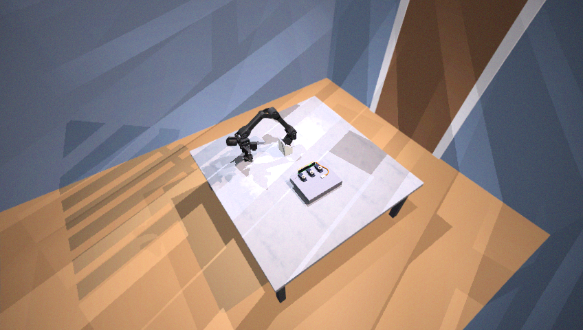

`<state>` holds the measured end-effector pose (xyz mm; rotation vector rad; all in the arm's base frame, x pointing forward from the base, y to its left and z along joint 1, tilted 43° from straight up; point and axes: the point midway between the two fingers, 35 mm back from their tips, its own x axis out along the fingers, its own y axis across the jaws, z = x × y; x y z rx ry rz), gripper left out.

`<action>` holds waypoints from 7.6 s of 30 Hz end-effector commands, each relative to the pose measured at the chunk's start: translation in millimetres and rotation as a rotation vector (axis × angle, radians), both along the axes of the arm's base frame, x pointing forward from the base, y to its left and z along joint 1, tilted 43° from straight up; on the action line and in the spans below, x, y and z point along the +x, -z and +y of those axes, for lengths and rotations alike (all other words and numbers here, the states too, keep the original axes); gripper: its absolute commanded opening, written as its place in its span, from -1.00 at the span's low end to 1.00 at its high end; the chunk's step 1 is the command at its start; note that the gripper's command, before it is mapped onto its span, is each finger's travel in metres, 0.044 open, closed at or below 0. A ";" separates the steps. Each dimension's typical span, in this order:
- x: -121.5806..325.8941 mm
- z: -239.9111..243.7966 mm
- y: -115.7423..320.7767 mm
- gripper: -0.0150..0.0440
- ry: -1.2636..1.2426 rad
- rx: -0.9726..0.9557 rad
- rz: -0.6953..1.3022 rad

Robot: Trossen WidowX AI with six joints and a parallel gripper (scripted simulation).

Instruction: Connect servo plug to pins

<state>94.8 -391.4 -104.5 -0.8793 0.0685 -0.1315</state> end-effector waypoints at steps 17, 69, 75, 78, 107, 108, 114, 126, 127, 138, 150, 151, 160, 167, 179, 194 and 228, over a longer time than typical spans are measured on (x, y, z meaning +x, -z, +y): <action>12.5 3.7 -3.4 -0.10 -0.051 0.058 0.063; 177.8 69.5 -112.1 -0.10 -0.298 0.244 0.535; 197.6 84.5 -130.4 -0.10 -0.283 0.251 0.575; 207.4 93.0 -140.1 -0.10 -0.275 0.250 0.591; 273.2 191.7 -236.6 -0.10 -0.126 0.299 0.584; 274.6 195.6 -240.2 -0.10 -0.120 0.301 0.578; 281.2 218.6 -261.9 -0.10 -0.090 0.320 0.533; 285.4 266.0 -306.1 -0.10 -0.049 0.381 0.407; 285.2 270.0 -309.8 -0.10 -0.047 0.389 0.395; 276.9 312.9 -350.4 -0.10 -0.042 0.491 0.246; 255.4 355.3 -392.7 -0.10 -0.076 0.649 0.066; 253.1 358.5 -396.0 -0.10 -0.081 0.665 0.051; 228.6 384.4 -424.6 -0.10 -0.137 0.819 -0.086; 231.3 393.4 -423.6 -0.10 -0.147 0.937 -0.054; 264.5 398.7 -388.0 -0.10 -0.070 1.157 0.189; 293.2 403.5 -339.0 -0.10 0.104 1.446 0.481; 314.2 410.8 -235.7 -0.10 0.851 2.075 1.030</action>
